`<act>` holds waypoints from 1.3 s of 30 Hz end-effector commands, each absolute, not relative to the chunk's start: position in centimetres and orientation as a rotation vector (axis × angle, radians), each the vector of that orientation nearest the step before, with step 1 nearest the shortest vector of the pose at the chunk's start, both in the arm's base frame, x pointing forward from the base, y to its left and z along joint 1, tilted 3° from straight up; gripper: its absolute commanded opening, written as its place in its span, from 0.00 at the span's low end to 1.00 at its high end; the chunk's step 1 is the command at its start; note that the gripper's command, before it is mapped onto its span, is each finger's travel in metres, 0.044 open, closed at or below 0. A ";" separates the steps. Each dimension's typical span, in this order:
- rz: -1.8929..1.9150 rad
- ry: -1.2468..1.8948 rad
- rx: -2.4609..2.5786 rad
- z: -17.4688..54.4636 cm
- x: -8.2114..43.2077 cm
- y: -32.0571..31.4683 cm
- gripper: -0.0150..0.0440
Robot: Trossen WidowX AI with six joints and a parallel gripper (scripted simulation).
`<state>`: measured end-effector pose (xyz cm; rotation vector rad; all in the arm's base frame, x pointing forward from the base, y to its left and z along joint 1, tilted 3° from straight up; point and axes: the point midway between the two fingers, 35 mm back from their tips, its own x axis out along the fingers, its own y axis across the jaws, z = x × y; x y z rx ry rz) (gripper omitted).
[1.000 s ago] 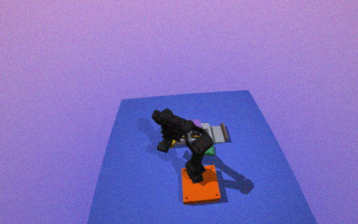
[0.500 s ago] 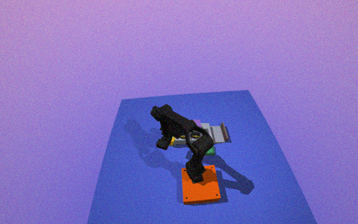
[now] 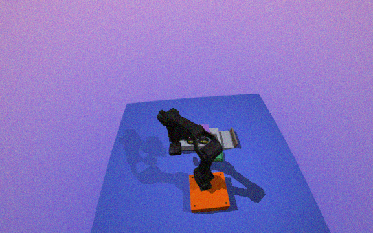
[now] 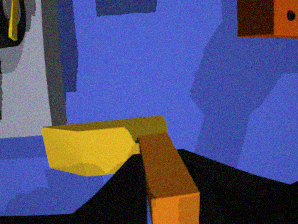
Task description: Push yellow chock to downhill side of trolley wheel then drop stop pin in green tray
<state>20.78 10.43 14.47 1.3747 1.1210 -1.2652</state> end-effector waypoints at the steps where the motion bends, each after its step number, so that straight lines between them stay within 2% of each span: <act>1: -1.153 1.197 1.260 14.5 20.7 10.4 0.25; 39: -0.195 1.514 0.262 14.5 20.7 10.5 0.25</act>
